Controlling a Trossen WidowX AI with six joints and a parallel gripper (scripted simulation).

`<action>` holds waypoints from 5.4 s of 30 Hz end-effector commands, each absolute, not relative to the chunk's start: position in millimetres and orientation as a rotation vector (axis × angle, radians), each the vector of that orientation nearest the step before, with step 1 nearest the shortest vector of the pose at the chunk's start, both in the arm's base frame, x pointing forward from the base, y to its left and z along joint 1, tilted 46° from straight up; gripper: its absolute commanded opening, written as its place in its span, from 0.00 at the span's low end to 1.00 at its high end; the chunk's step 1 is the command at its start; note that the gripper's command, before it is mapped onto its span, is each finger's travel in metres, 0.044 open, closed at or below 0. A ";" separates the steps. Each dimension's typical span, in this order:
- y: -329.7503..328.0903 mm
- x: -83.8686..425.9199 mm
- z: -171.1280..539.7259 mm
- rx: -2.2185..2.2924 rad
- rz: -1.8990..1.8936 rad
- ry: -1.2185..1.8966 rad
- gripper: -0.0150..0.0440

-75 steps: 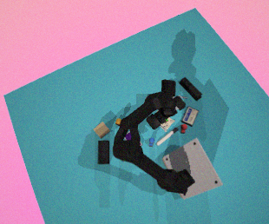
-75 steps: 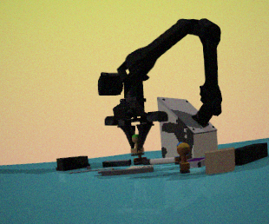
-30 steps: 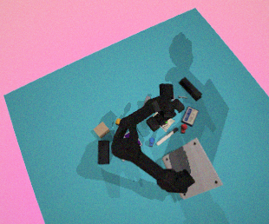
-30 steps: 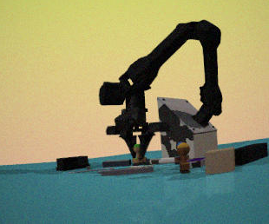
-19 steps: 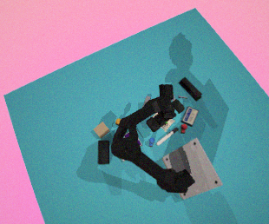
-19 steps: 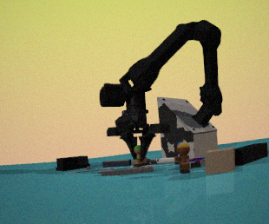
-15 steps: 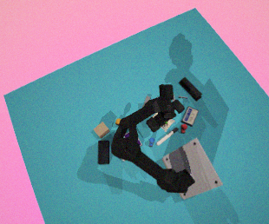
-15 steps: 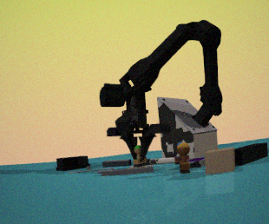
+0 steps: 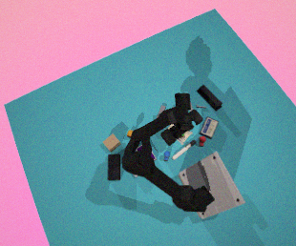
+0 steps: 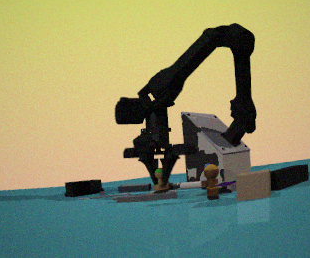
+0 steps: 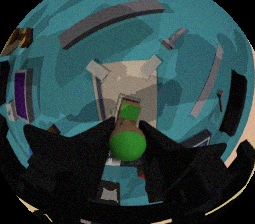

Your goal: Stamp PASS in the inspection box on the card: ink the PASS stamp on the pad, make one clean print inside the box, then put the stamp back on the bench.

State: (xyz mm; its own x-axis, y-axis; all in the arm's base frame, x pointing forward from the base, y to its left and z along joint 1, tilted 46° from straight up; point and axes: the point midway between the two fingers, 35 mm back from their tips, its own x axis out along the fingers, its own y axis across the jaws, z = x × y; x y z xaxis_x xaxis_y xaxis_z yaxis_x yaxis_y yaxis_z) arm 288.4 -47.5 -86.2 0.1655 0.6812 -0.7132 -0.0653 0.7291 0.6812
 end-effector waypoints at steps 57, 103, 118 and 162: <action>-43.5 288.8 -89.2 0.585 0.575 1.308 0.25; -51.8 287.1 -81.3 0.584 0.575 1.308 0.25; -67.6 285.3 -67.5 0.582 0.572 1.309 0.25; -127.9 318.3 -56.2 0.577 0.574 1.306 0.25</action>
